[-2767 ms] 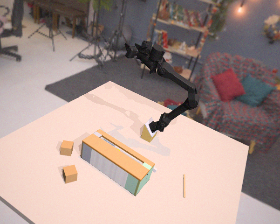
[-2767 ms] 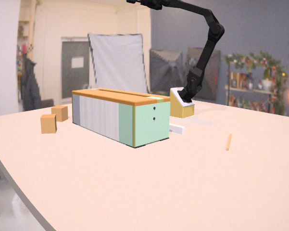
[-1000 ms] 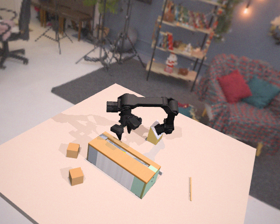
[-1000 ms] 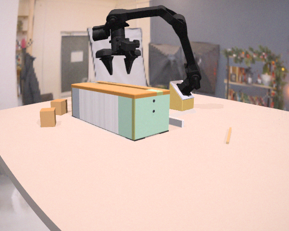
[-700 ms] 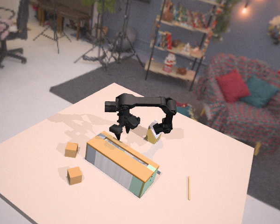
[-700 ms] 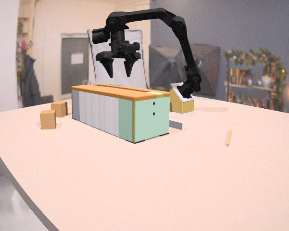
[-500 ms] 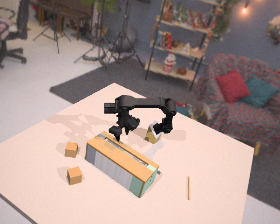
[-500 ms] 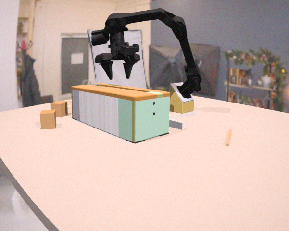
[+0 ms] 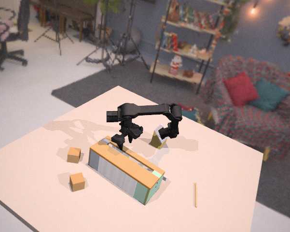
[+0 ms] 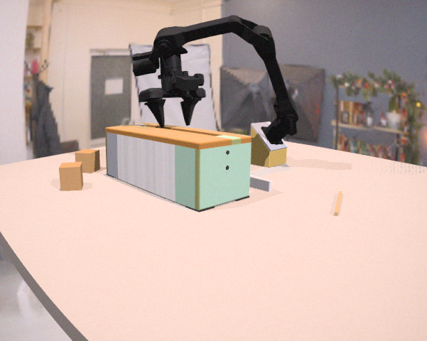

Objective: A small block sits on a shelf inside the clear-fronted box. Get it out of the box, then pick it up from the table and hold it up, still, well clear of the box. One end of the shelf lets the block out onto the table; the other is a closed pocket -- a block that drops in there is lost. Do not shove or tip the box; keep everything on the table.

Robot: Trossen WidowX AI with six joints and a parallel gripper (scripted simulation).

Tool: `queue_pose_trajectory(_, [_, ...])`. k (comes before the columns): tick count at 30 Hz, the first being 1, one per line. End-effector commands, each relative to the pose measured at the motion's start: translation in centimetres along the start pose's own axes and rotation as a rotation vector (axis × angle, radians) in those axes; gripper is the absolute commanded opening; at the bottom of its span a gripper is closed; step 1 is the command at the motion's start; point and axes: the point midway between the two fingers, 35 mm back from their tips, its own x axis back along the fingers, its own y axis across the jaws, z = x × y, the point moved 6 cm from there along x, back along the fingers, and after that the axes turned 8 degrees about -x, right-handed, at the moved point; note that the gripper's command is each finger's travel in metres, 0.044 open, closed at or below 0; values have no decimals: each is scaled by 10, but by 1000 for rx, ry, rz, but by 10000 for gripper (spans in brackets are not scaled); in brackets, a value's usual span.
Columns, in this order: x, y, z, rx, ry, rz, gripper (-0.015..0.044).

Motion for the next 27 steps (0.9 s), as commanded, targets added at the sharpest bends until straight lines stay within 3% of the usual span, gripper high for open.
queue_pose_trajectory(1, [-10, -1, 2, -8, -9, -6, 400])
queue_pose_trajectory(27, [-39, -3, 8, -11, -14, -12, 400])
